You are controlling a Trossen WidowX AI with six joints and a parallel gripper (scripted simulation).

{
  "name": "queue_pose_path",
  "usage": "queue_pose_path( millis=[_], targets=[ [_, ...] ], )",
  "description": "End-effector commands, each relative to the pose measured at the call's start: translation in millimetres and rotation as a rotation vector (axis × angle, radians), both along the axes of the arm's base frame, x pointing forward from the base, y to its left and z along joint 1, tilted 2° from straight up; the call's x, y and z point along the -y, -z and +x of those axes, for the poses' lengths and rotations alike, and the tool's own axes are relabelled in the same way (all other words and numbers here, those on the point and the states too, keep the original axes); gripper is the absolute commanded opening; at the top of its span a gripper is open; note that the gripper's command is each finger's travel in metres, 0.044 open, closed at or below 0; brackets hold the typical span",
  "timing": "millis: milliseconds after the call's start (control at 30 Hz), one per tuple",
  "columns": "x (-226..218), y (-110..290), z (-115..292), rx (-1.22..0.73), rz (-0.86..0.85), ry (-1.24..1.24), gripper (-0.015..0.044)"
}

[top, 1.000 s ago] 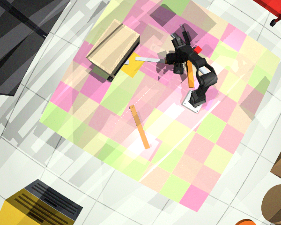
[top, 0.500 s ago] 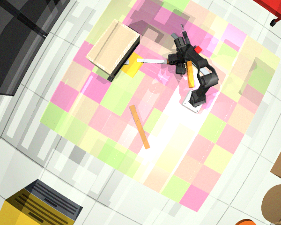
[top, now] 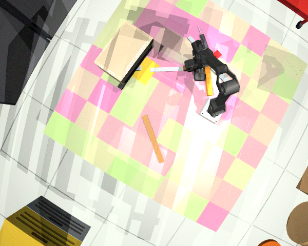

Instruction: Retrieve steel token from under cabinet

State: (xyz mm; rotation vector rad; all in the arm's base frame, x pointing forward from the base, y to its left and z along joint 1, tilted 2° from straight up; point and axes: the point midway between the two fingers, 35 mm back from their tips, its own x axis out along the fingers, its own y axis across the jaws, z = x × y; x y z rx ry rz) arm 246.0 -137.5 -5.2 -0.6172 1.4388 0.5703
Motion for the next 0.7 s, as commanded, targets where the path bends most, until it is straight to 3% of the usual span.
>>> queue_pose_path(
  millis=[0,667],
  targets=[
    [4,-2,3,0.004,0.000,-0.018,0.0000],
    [23,-3,12,0.005,-0.003,-0.036,0.0000]
  ],
)
